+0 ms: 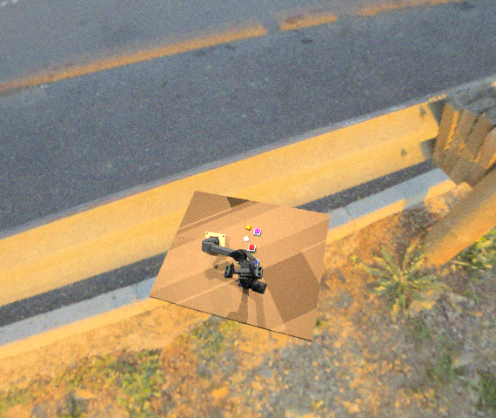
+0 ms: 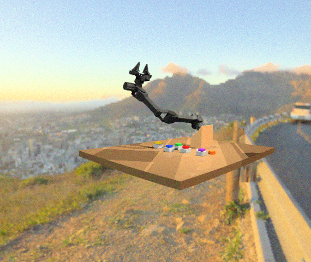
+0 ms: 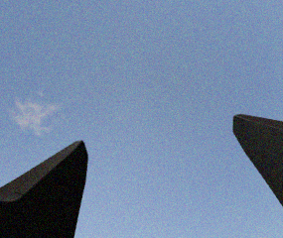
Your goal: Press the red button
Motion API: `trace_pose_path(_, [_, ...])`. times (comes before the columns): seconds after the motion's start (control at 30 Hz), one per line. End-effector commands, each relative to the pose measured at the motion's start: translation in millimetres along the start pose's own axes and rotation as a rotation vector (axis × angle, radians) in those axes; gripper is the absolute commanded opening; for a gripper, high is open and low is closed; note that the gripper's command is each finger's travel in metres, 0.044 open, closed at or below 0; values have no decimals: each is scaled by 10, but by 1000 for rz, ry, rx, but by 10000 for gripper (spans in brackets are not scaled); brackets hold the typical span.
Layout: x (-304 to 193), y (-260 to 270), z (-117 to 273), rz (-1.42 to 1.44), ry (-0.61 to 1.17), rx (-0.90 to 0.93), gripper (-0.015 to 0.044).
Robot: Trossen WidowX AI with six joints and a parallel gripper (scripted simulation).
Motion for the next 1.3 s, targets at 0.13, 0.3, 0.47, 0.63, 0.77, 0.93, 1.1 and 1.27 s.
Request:
trace_pose_path(0.13, [-279,-725,6,299,25,-46,400])
trace_pose_path(0.3, [-397,-1351,-19,557,-23,-33,400])
trace_pose_path(0.47, [-315,-2176,-203,917,-138,-17,400])
trace_pose_path(0.63, [54,-2836,-551,1272,-320,-13,400])
trace_pose_path(0.77, [510,-3141,-897,1527,-515,-27,400])
trace_pose_path(0.93, [1188,-3195,-1319,1786,-815,-73,400])
trace_pose_path(1.1, [1859,-2927,-1618,1949,-1152,-157,400])
trace_pose_path(1.27, [2449,-2447,-1738,2007,-1504,-277,400])
Point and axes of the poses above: the point midway between the two fingers, 35 mm back from their tips, its own z axis back along the fingers, its own y axis across the jaws, x = y × z, the point moved 9 cm from there along z, back along the fingers, and after that the axes turned 10 degrees about -z, right-handed, at the moved point
